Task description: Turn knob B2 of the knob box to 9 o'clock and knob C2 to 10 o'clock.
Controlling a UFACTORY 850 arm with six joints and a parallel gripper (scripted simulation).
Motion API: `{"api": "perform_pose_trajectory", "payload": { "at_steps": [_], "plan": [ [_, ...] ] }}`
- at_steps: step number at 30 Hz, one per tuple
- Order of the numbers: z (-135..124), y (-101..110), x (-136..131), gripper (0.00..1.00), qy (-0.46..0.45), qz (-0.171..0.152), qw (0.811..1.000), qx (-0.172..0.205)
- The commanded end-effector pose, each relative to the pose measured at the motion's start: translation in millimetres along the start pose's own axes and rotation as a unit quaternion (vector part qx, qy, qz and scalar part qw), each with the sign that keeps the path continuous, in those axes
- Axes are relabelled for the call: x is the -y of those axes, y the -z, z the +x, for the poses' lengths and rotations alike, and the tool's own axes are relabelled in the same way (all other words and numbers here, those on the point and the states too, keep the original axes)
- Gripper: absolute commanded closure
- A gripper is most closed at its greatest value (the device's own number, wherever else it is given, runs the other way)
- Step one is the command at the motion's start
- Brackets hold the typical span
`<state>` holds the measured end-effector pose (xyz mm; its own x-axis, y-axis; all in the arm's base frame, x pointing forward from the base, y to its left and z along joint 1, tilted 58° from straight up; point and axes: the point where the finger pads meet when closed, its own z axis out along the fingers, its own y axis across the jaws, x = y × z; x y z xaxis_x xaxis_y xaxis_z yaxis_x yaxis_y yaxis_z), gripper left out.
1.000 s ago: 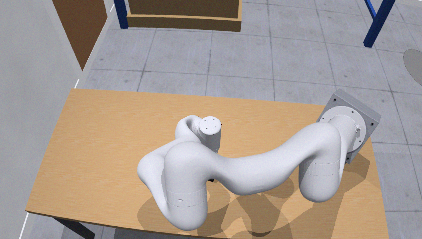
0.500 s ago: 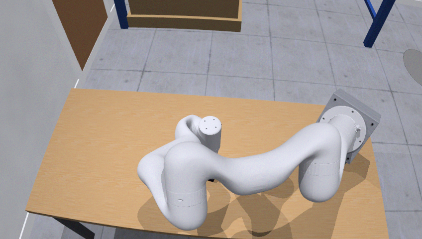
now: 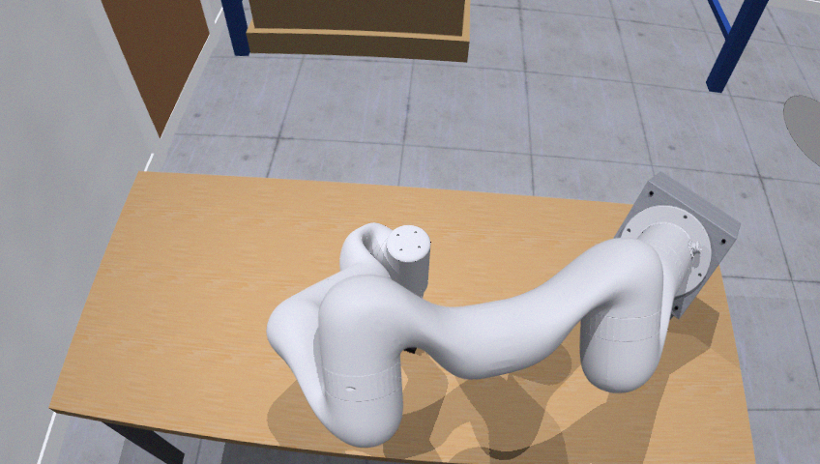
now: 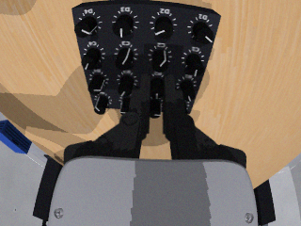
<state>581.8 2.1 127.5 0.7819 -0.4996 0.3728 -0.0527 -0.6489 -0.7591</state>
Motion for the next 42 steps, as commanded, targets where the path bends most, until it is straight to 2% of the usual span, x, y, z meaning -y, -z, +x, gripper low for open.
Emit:
{"api": "perform_pose_trajectory", "payload": {
  "at_steps": [1, 17, 31, 42],
  "plan": [
    [0.4, 0.3, 0.0, 0.92, 0.008, 0.000, 1.000, 0.000],
    [0.4, 0.3, 0.0, 0.92, 0.088, 0.000, 0.996, 0.000],
    [0.4, 0.3, 0.0, 0.92, 0.213, 0.000, 0.977, 0.000],
    [0.4, 0.3, 0.0, 0.92, 0.351, 0.000, 0.936, 0.000]
  ]
}}
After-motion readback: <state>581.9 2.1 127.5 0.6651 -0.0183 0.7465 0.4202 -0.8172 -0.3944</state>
